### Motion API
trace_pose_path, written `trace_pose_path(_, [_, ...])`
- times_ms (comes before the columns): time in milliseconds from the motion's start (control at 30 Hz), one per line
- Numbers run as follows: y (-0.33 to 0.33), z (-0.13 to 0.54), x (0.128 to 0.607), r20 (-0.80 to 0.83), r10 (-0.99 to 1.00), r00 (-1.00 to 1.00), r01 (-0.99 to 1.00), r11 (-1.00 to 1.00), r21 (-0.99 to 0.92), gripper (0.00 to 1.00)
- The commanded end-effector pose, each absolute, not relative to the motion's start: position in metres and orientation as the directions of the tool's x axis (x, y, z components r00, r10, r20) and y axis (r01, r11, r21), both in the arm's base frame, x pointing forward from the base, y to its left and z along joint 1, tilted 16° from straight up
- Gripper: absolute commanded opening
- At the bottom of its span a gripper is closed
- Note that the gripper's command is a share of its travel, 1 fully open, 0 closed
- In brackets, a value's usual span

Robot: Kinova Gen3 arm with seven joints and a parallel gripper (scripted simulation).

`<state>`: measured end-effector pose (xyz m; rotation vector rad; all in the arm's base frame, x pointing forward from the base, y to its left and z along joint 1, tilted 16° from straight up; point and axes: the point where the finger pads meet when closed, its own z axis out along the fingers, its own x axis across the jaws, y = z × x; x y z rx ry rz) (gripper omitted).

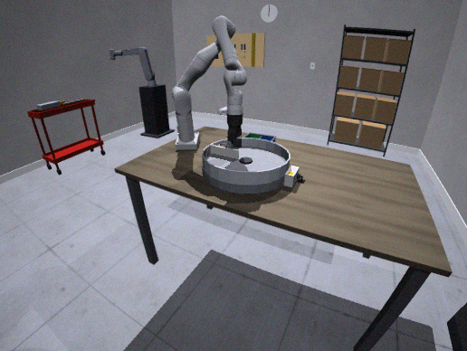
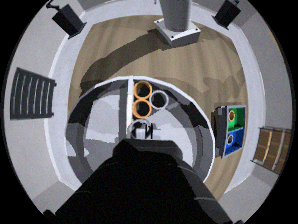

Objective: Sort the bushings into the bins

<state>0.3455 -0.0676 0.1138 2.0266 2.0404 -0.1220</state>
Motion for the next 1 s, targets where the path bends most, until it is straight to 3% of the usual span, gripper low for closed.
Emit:
trace_pose_path(0, [-0.0672,0.1154,0.3456,-0.243,0.97,0.008,0.992,0.023,0.125,0.0])
trace_pose_path(967, [-0.0651,0.124,0.3445,-0.243,0.97,0.008,0.992,0.023,0.125,0.0])
